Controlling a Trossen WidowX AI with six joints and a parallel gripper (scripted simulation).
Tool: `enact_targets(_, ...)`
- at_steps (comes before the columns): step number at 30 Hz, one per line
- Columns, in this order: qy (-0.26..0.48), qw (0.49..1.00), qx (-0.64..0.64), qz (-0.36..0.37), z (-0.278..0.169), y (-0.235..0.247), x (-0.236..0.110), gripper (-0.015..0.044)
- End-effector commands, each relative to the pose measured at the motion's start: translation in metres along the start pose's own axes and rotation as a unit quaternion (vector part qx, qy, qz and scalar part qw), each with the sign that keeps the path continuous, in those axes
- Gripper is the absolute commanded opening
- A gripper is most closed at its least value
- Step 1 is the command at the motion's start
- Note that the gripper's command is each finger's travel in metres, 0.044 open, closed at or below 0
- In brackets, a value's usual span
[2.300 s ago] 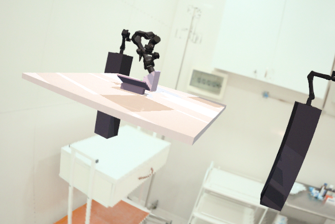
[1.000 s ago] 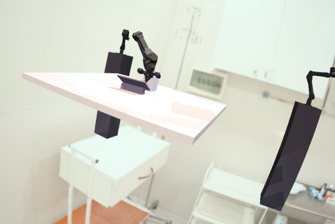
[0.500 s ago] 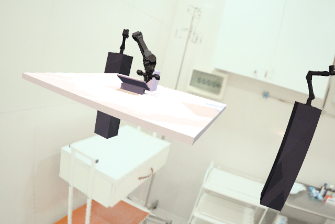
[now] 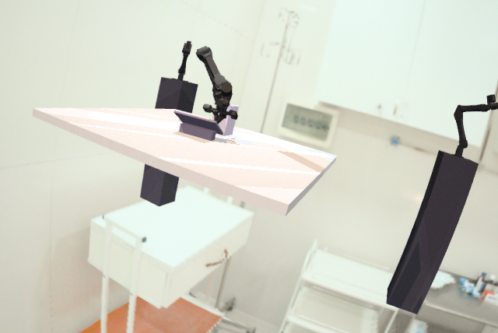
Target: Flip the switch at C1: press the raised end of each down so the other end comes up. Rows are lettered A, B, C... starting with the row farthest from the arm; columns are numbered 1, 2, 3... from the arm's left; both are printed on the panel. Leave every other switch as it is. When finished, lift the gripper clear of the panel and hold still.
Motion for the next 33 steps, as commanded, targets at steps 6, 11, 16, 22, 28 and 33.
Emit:
enact_targets(6, 0.001, 1.000, -0.004, 0.001, -0.0016, -0.0002, 0.0002, 0.0000)
enact_targets(11, 0.001, 1.000, -0.004, 0.001, -0.0016, -0.0002, 0.0006, 0.0000)
enact_targets(16, 0.001, 1.000, -0.004, 0.001, -0.0017, -0.0002, 0.0012, 0.0000)
enact_targets(22, 0.001, 1.000, -0.004, 0.001, -0.0017, -0.0002, 0.0020, 0.0000)
enact_targets(28, 0.001, 1.000, -0.004, 0.001, -0.0017, -0.0002, 0.0028, 0.0000)
enact_targets(33, 0.001, 1.000, -0.004, 0.001, -0.0017, -0.0002, 0.0035, 0.0000)
Point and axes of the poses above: the point midway between the two fingers, 35 mm back from their tips, its own x axis out along the fingers, its own y axis across the jaws, z = x × y, the point moved 1 cm from there along -x, back along the fingers, and after that the axes turned 10 degrees about x, right-handed, at the moved point
